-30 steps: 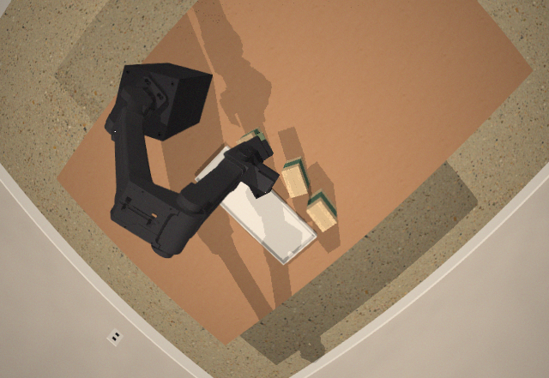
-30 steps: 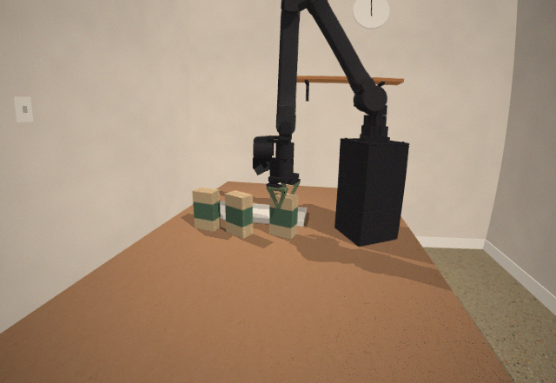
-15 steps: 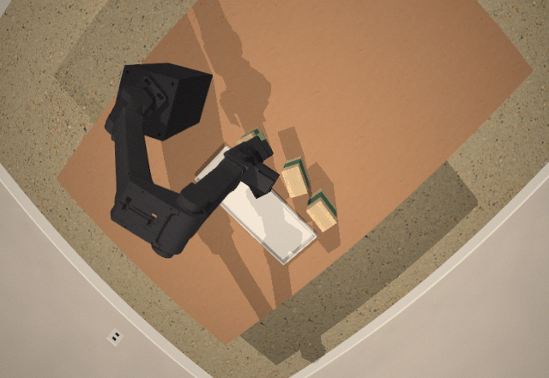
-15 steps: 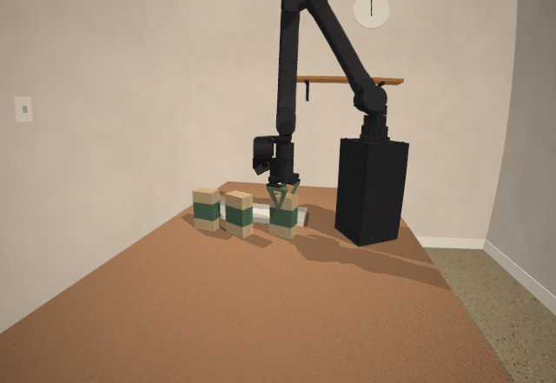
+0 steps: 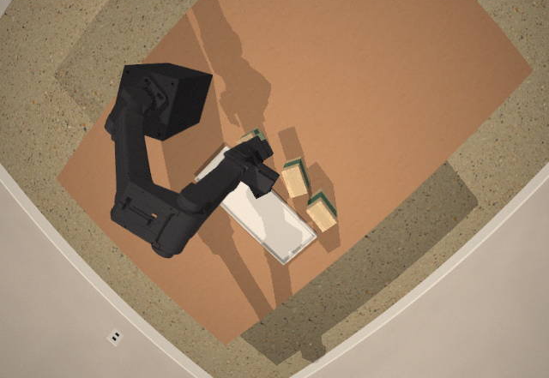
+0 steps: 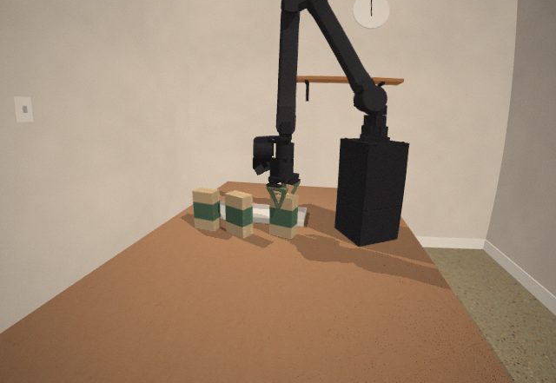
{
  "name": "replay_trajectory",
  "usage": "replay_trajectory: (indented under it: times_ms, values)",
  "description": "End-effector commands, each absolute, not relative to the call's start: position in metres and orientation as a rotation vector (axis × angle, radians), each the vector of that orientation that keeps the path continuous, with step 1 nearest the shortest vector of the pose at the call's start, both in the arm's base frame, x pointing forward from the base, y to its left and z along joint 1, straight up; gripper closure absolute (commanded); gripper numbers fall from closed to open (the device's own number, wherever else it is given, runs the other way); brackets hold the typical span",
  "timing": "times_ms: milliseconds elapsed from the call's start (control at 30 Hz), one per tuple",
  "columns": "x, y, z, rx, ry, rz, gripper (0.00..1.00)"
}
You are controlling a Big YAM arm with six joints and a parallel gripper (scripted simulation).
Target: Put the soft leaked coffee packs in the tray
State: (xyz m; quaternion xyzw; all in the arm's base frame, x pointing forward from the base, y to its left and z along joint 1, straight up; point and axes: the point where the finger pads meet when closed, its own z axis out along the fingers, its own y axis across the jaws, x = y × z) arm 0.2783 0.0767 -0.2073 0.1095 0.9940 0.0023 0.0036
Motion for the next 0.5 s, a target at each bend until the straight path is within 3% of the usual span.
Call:
replay_trajectory:
  times_ms: [0,200,233,467]
  values:
    - [0.2787,0.0757,-0.2126,0.373,3.115,0.005,0.22]
    - [0.2787,0.0757,-0.2126,0.373,3.115,0.005,0.22]
    - [0.2787,0.0757,-0.2126,0.373,3.115,0.005,0.75]
    - [0.2772,0.0753,-0.2126,0.373,3.119,0.003,0.75]
